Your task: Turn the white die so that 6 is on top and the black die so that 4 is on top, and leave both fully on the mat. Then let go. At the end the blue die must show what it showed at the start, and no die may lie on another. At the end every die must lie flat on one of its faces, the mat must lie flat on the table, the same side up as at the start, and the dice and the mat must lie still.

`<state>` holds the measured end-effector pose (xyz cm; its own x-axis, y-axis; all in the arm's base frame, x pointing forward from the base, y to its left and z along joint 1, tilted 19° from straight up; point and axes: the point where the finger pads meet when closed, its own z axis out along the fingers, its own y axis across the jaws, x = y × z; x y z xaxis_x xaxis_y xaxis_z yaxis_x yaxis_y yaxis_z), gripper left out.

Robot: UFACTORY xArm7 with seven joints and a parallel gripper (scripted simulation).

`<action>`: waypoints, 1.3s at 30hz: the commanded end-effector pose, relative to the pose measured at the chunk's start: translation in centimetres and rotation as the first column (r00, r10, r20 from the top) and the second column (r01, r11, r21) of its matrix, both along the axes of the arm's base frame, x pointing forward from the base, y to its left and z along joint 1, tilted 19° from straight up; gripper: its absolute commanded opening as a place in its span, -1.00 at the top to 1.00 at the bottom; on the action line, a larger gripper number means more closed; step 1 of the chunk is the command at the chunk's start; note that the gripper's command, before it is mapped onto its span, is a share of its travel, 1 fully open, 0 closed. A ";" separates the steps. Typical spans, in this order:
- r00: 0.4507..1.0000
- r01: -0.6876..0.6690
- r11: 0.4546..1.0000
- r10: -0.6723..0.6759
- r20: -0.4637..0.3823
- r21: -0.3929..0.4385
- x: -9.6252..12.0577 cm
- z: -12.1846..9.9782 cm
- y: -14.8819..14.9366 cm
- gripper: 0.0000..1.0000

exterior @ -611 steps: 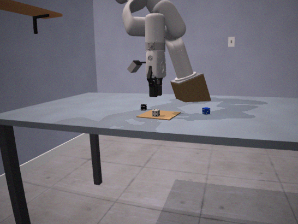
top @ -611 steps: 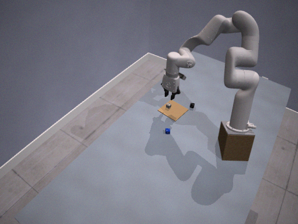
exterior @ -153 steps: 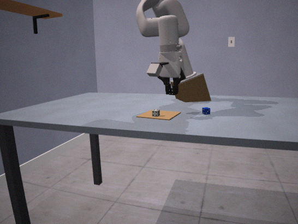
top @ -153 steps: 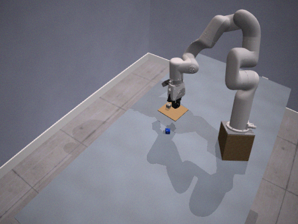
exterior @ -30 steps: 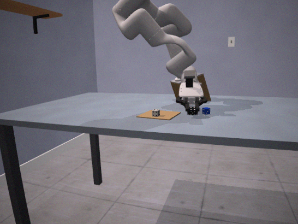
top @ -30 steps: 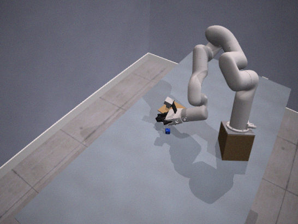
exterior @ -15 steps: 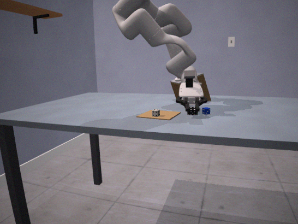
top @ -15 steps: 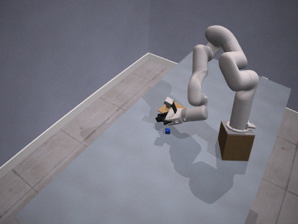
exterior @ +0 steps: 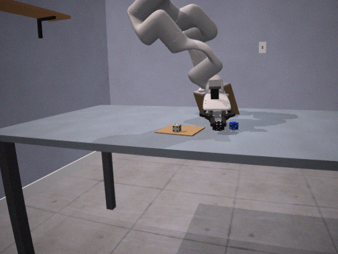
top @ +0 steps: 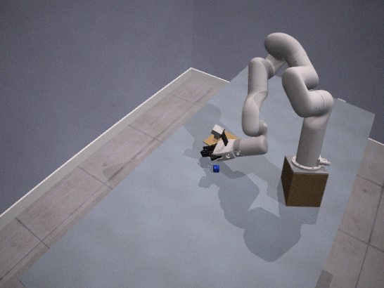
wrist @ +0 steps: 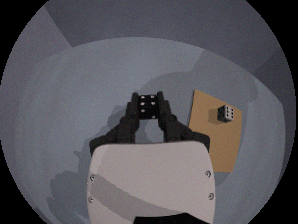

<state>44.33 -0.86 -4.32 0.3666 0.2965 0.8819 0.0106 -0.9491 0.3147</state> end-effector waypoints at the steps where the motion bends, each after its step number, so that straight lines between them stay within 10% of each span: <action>1: 1.000 -0.002 1.000 0.002 0.002 0.000 0.0 0.0 0.1 0.58; 39: 1.000 -0.002 1.000 0.002 0.002 0.000 0.2 -1.0 -0.3 0.58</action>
<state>44.46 -1.22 -5.39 0.3666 0.2966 0.8818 0.0106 -0.9491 0.3148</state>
